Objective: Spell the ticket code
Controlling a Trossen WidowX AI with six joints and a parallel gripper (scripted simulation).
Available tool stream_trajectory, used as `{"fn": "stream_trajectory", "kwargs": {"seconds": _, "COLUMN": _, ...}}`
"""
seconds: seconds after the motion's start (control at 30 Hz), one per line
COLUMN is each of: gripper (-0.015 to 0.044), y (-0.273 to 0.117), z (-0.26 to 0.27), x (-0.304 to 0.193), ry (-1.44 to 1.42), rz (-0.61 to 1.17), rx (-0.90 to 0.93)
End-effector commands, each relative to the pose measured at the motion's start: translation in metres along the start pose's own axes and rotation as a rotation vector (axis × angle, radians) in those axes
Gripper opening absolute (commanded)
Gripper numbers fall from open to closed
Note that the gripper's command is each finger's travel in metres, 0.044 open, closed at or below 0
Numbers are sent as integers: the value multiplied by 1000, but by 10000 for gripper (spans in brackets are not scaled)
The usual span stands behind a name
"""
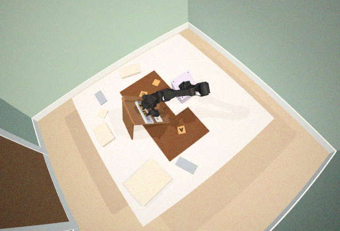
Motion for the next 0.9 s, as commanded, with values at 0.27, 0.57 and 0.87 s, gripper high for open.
{"fn": "stream_trajectory", "kwargs": {"seconds": 0.27, "gripper": 236, "y": -1, "z": 0, "x": 0, "ry": -1, "rz": 2, "rx": 1}}
{"fn": "stream_trajectory", "kwargs": {"seconds": 0.57, "gripper": 295, "y": -11, "z": 0, "x": 1, "ry": -2, "rz": 4, "rx": 2}}
{"fn": "stream_trajectory", "kwargs": {"seconds": 0.87, "gripper": 295, "y": -16, "z": 0, "x": 2, "ry": -2, "rz": 4, "rx": 2}}
Point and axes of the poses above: the point midway between the two fingers, 35 mm back from their tips, its own y axis out along the fingers, its own z axis across the jaws, x = y × z, the point moved 9 cm from there along -y, back along the fingers, and after that the axes turned 9 degrees about -y, right-handed, at the moved point
